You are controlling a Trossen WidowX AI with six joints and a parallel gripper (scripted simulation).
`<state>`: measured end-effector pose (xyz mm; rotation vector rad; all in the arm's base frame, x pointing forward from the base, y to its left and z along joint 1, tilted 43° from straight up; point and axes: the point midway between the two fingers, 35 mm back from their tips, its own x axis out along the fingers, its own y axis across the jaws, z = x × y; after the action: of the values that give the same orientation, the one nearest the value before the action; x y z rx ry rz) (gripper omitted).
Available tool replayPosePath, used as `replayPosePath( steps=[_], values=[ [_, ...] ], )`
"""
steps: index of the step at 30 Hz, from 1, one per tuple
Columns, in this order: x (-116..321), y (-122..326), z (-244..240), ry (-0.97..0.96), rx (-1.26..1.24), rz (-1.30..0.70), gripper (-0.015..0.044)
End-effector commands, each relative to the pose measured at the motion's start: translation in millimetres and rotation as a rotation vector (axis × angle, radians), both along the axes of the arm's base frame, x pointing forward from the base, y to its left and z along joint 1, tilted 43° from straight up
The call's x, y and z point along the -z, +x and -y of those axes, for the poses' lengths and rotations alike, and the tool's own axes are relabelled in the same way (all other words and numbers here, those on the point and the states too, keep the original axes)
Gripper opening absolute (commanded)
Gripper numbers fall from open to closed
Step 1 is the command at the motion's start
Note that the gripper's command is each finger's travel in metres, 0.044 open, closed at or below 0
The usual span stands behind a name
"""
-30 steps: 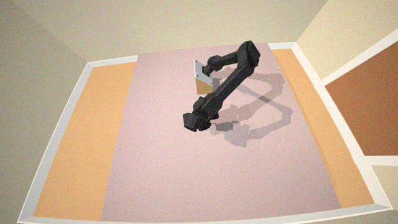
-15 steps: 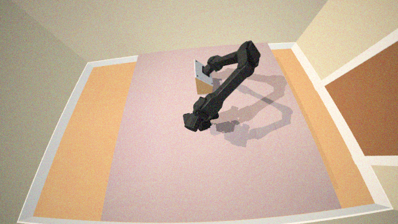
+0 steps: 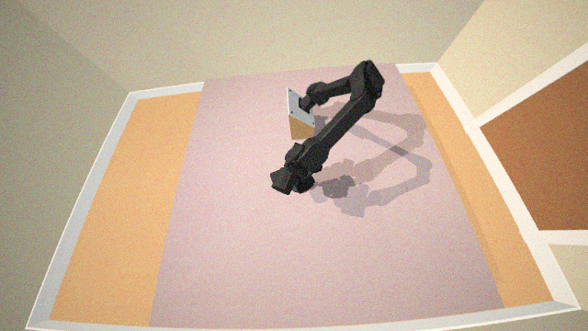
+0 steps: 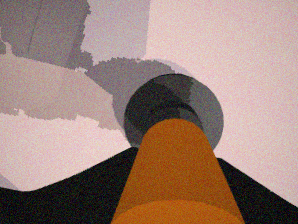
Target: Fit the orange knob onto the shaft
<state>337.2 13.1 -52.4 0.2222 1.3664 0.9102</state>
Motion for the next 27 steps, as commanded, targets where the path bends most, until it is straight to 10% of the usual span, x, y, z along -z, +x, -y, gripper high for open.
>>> replayPosePath(
  steps=[1,27],
  values=[
    [0.8,-0.6,0.1,0.003,-0.018,0.019,0.0000],
    [-0.3,-2.2,1.0,0.003,-0.018,0.019,0.0000]
  ],
)
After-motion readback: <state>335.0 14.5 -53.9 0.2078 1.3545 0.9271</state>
